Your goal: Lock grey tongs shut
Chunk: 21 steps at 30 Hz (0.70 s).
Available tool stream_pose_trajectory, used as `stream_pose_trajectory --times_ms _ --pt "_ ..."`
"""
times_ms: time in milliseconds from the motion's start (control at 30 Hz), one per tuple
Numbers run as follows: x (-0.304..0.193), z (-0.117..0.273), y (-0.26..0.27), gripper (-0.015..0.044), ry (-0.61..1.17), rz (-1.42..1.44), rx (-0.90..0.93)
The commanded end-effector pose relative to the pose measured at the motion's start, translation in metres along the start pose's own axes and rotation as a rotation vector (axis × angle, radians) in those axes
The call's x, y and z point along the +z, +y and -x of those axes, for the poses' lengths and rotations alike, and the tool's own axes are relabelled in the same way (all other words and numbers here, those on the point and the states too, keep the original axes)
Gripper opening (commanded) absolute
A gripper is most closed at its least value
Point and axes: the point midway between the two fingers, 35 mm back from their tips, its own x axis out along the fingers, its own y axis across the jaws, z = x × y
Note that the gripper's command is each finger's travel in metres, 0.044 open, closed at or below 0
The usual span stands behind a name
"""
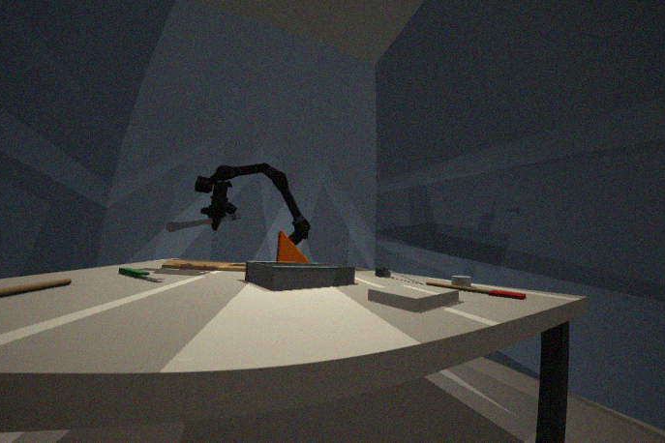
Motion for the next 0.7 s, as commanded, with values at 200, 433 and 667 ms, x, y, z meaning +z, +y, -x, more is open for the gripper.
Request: stream_pose_trajectory --times_ms 200,433,667 --pt "0.031 -0.005 0.055 -0.015 -0.002 -0.185 -0.001" --pt "0.031 -0.006 0.056 -0.015 0.006 -0.189 -0.002" --pt "0.026 -0.016 0.063 -0.015 0.111 -0.201 -0.009"
